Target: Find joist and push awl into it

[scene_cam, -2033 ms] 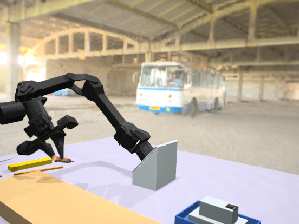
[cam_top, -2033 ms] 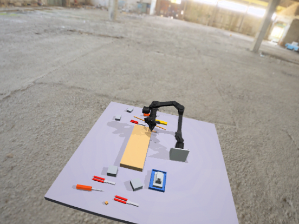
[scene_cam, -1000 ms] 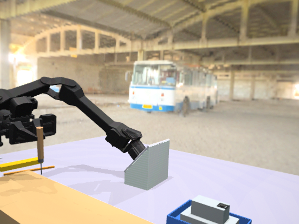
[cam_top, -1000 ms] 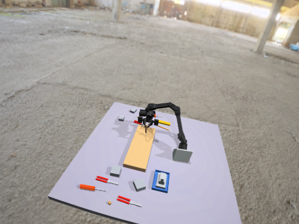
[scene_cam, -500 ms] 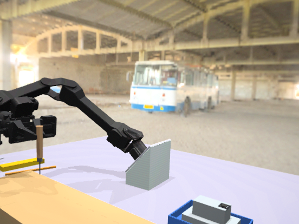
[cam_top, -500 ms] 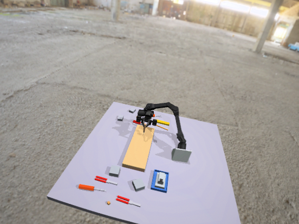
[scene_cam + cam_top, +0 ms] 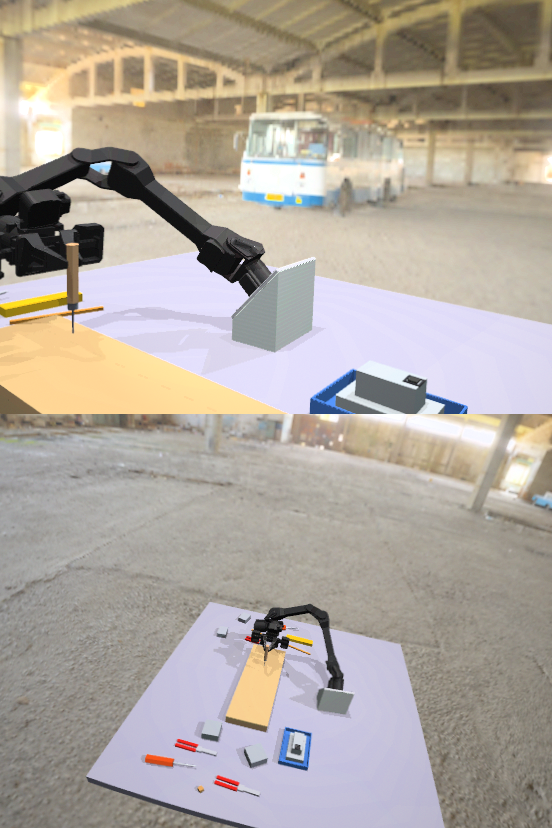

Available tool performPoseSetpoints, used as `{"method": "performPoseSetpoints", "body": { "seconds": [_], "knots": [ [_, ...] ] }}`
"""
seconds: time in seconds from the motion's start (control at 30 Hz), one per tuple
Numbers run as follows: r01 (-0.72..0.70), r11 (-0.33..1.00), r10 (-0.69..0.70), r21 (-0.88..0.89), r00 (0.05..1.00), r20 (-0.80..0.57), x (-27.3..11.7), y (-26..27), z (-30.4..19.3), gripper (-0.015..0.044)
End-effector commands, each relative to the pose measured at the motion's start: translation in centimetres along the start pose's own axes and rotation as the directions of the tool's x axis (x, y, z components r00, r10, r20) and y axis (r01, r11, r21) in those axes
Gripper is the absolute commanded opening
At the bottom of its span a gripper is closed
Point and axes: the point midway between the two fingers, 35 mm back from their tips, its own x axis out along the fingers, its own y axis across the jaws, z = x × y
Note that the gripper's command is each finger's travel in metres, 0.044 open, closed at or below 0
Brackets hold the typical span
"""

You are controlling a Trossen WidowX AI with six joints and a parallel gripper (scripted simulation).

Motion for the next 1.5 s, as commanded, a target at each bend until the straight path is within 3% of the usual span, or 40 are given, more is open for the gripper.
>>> {"method": "performPoseSetpoints", "body": {
  "seconds": [0.0, 1.47],
  "knots": [
    [0.001, 1.000, -0.001, -0.002, 1.000, 0.007, 0.1, 0.0, -0.5, 0.0000],
    [0.001, 1.000, -0.001, -0.002, 1.000, 0.006, 0.5, 0.1, -5.4, 0.0000]
  ]
}}
